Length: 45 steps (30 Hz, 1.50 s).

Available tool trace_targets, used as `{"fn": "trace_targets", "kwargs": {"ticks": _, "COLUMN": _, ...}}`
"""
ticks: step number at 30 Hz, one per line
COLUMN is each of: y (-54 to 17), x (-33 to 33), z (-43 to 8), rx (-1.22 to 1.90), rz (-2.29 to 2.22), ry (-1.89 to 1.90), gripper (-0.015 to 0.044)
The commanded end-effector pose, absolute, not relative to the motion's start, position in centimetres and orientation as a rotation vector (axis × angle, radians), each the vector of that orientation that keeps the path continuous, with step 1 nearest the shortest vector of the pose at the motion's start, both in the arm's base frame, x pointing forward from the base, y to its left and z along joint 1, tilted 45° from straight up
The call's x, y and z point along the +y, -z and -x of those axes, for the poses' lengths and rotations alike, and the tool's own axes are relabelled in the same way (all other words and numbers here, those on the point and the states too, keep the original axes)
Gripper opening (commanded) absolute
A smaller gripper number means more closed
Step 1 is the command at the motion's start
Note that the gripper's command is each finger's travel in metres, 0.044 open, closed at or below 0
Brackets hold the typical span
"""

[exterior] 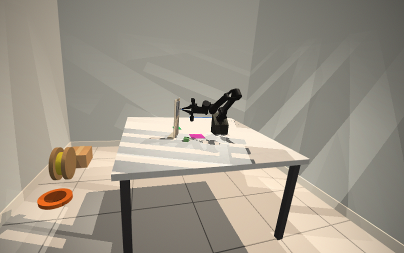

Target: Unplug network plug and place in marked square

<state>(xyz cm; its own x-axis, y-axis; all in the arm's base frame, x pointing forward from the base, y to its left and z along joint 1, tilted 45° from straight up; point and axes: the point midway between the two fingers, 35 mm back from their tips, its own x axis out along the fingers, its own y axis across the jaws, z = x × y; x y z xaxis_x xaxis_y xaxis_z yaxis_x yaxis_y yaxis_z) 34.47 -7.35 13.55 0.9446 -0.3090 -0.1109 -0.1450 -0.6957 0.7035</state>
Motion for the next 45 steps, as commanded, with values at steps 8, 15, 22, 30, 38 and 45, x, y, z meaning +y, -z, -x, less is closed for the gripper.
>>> {"fn": "trace_targets", "kwargs": {"ticks": 8, "y": -13.7, "x": -7.1, "z": -34.0, "rx": -0.321, "rz": -2.346, "ry": 0.287, "gripper": 0.0000}}
{"fn": "trace_targets", "kwargs": {"ticks": 15, "y": -13.8, "x": -7.0, "z": -33.8, "rx": -0.321, "rz": -2.346, "ry": 0.287, "gripper": 0.0000}}
{"fn": "trace_targets", "kwargs": {"ticks": 22, "y": -13.9, "x": -6.8, "z": -33.6, "rx": -0.321, "rz": -2.346, "ry": 0.287, "gripper": 0.0000}}
{"fn": "trace_targets", "kwargs": {"ticks": 30, "y": -14.0, "x": -6.6, "z": -33.4, "rx": -0.321, "rz": -2.346, "ry": 0.287, "gripper": 0.0000}}
{"fn": "trace_targets", "kwargs": {"ticks": 38, "y": -14.1, "x": -6.5, "z": -33.2, "rx": -0.321, "rz": -2.346, "ry": 0.287, "gripper": 0.0000}}
{"fn": "trace_targets", "kwargs": {"ticks": 45, "y": -14.3, "x": -6.3, "z": -33.0, "rx": -0.321, "rz": -2.346, "ry": 0.288, "gripper": 0.0000}}
